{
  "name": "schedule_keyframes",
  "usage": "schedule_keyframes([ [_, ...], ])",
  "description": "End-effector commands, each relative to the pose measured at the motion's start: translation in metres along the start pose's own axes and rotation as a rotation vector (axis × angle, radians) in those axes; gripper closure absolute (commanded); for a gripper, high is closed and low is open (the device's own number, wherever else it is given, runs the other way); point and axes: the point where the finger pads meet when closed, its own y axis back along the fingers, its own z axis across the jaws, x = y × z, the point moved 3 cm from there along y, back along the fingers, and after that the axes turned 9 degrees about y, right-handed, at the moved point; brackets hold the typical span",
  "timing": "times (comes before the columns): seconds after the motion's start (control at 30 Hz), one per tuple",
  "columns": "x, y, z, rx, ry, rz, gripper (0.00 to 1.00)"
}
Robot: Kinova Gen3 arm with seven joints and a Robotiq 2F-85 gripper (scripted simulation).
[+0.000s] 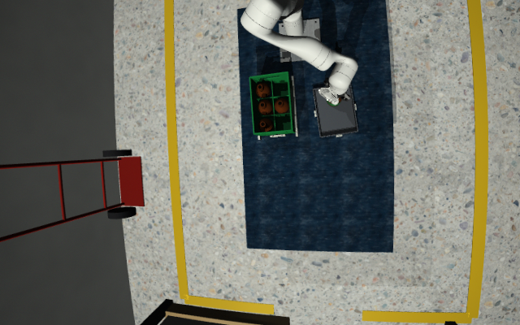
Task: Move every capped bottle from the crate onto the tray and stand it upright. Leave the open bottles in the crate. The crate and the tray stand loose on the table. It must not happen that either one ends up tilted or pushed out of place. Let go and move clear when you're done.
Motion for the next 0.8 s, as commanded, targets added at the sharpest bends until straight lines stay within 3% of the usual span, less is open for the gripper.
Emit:
schedule_keyframes([
  [0.0,0.0018,-0.0018,0.0001,0.001,-0.001,0.007,1.0],
  [0.77,0.0016,-0.0013,0.0,0.001,-0.002,0.003,1.0],
])
